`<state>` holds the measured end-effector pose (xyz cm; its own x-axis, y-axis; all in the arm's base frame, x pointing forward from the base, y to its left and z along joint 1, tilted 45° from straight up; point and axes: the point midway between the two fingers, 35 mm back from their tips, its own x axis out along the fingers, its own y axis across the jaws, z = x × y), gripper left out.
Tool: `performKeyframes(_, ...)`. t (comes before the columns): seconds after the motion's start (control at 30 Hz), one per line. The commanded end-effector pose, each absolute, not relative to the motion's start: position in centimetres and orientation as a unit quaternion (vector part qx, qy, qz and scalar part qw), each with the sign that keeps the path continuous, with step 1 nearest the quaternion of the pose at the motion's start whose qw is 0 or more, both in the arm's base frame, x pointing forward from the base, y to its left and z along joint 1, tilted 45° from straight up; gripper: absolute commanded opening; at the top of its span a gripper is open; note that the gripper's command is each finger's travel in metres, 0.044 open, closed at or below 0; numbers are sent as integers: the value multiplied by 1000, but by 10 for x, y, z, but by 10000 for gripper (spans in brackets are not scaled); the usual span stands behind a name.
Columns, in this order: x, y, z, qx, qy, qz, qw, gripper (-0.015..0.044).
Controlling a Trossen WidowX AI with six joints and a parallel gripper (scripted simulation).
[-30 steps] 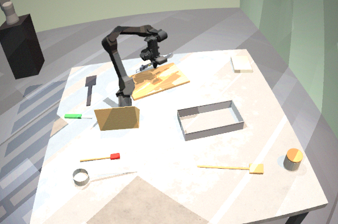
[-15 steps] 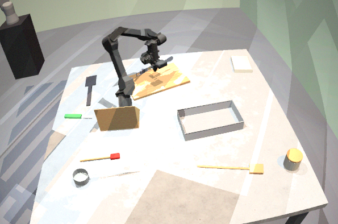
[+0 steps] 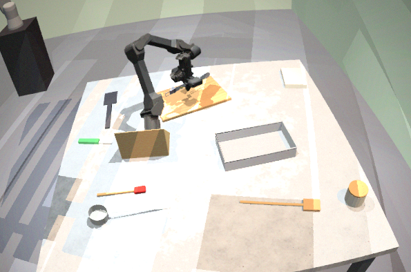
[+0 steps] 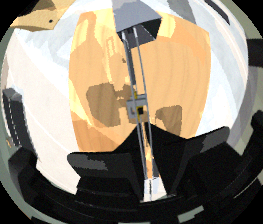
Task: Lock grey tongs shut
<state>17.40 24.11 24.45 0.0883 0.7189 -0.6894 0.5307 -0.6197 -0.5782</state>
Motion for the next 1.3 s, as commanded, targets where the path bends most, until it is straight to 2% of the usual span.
performKeyframes(0.0, 174, 243, 242, -733, -424, 523, 91, -150)
performKeyframes(0.1, 174, 243, 242, -733, -424, 523, 91, -150)
performKeyframes(0.83, 174, 243, 242, -732, -426, 524, 90, 427)
performKeyframes(1.0, 158, 240, 248, -732, -425, 525, 88, 440)
performKeyframes(1.27, 63, 193, 276, -731, -419, 531, 89, 440)
